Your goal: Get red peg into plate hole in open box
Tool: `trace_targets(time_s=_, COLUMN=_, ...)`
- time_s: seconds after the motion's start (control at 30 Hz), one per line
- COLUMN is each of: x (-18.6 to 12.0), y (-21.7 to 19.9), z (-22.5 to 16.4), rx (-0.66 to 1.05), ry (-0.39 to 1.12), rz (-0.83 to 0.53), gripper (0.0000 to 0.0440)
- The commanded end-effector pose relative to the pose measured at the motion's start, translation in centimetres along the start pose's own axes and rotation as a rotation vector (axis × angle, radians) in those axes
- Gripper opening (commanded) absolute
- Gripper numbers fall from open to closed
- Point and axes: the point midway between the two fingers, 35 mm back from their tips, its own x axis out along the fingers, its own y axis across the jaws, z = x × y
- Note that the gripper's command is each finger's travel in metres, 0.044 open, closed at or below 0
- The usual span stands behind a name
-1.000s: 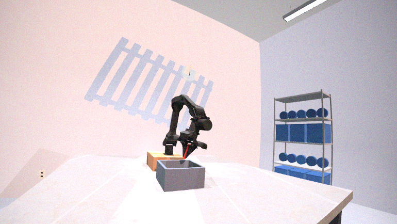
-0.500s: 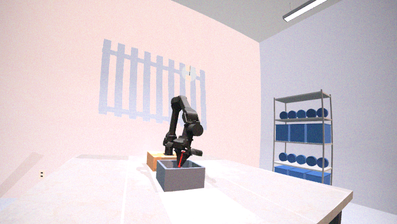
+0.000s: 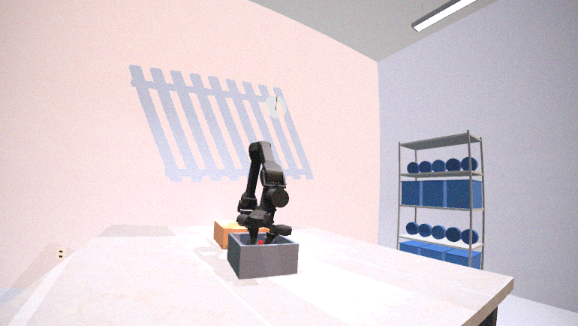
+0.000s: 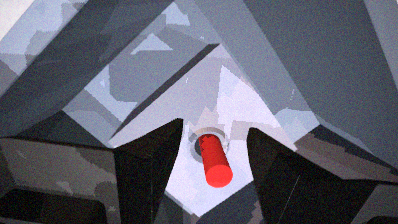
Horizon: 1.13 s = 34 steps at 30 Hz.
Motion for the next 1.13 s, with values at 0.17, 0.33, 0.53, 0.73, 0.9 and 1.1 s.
trace_targets(time_s=0.17, x=-1.0, y=1.8, z=2.4, rx=0.003, ry=0.034, rz=0.057, gripper=0.0409)
trace_targets(time_s=0.33, x=-1.9, y=3.3, z=3.8, rx=0.003, ry=0.046, rz=0.106, gripper=0.0440)
trace_targets(time_s=0.53, x=-3.3, y=5.5, z=5.3, rx=-0.005, ry=0.035, rz=0.179, gripper=0.0440)
trace_targets(time_s=0.73, x=-4.1, y=6.8, z=6.2, rx=-0.011, ry=0.022, rz=0.225, gripper=0.0440)
trace_targets(time_s=0.9, x=-4.1, y=6.8, z=6.2, rx=-0.011, ry=0.022, rz=0.226, gripper=0.0440)
trace_targets(time_s=1.1, x=-4.1, y=6.9, z=6.2, rx=-0.012, ry=0.021, rz=0.227, gripper=0.0440)
